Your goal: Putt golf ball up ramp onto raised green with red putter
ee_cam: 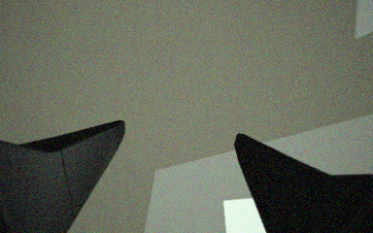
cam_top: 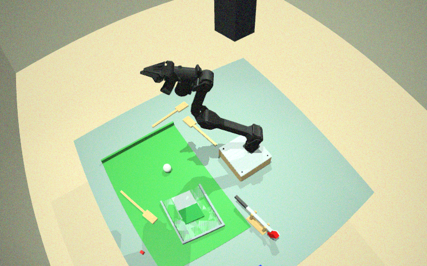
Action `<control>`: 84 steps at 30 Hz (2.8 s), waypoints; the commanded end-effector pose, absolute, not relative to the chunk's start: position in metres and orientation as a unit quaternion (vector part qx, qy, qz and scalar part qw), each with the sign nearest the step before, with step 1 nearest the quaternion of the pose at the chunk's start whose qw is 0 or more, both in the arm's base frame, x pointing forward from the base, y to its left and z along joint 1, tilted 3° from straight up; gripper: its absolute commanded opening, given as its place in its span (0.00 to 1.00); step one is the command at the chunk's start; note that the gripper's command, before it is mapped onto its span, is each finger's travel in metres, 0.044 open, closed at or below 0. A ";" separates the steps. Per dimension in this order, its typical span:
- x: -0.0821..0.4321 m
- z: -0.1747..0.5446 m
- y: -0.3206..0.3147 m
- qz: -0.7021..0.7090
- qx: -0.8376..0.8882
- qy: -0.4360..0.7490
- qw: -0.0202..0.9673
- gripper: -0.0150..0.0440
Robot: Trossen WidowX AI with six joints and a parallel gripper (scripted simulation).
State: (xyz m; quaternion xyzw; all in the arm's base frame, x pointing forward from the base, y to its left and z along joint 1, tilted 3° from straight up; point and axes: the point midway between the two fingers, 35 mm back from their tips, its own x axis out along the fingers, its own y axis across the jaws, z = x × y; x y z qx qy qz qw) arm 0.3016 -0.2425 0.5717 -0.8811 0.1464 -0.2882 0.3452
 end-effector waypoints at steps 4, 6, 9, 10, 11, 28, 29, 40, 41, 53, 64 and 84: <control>0.284 0.585 -0.241 -0.311 -0.883 0.150 0.319 1.00; 0.263 0.601 -0.238 -0.338 -0.883 0.156 0.284 1.00; 0.225 0.627 -0.227 -0.384 -0.881 0.167 0.220 1.00; 0.215 0.633 -0.224 -0.395 -0.880 0.170 0.203 1.00; 0.206 0.639 -0.220 -0.407 -0.878 0.171 0.186 1.00; 0.035 0.719 -0.042 -0.602 -0.715 0.244 -0.259 1.00; 0.029 0.719 -0.028 -0.607 -0.699 0.249 -0.285 1.00; 0.008 0.690 0.125 -0.624 -0.491 0.273 -0.543 1.00; 0.009 0.684 0.140 -0.624 -0.466 0.273 -0.565 1.00; 0.073 0.573 0.293 -0.588 -0.146 0.217 -0.766 1.00; 0.171 0.432 0.349 -0.537 0.120 0.090 -0.830 1.00; 0.273 0.144 0.237 -0.515 0.433 -0.298 -0.678 1.00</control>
